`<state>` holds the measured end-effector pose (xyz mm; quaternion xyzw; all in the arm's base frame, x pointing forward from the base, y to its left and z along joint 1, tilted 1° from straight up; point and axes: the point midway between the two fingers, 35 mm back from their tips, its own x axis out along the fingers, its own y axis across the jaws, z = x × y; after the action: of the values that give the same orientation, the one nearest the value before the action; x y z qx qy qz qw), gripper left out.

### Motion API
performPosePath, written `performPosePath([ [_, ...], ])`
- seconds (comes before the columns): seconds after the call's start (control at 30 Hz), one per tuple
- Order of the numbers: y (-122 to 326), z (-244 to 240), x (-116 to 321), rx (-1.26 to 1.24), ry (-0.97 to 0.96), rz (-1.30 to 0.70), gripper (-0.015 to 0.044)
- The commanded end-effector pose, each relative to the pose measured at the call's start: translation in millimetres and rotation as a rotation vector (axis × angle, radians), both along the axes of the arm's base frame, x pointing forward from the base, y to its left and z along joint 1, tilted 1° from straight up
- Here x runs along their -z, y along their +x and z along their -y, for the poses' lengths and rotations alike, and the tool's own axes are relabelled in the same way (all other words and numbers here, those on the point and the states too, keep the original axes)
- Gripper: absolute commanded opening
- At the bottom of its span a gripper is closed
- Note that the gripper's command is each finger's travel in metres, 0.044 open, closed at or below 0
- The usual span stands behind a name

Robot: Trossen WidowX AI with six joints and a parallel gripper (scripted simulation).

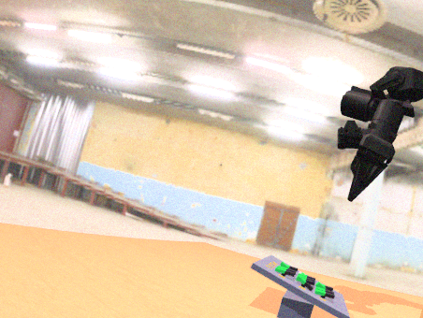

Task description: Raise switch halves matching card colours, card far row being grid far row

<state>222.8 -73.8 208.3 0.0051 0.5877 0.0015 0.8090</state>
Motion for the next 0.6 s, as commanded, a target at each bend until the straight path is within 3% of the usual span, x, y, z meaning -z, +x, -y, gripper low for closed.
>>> performPosePath([
  [0.0, 2.0, -0.7, 1.9, 0.0, 0.0, 0.0, 0.0374],
  [0.27, 63.0, -54.5, 85.9, 0.007, 0.002, -0.003, 0.0164],
  [0.47, 64.5, -56.3, 89.9, 0.007, 0.002, -0.001, 0.0006],
  [0.57, 72.0, -56.5, 114.2, 0.007, 0.002, 0.018, 0.0],
])
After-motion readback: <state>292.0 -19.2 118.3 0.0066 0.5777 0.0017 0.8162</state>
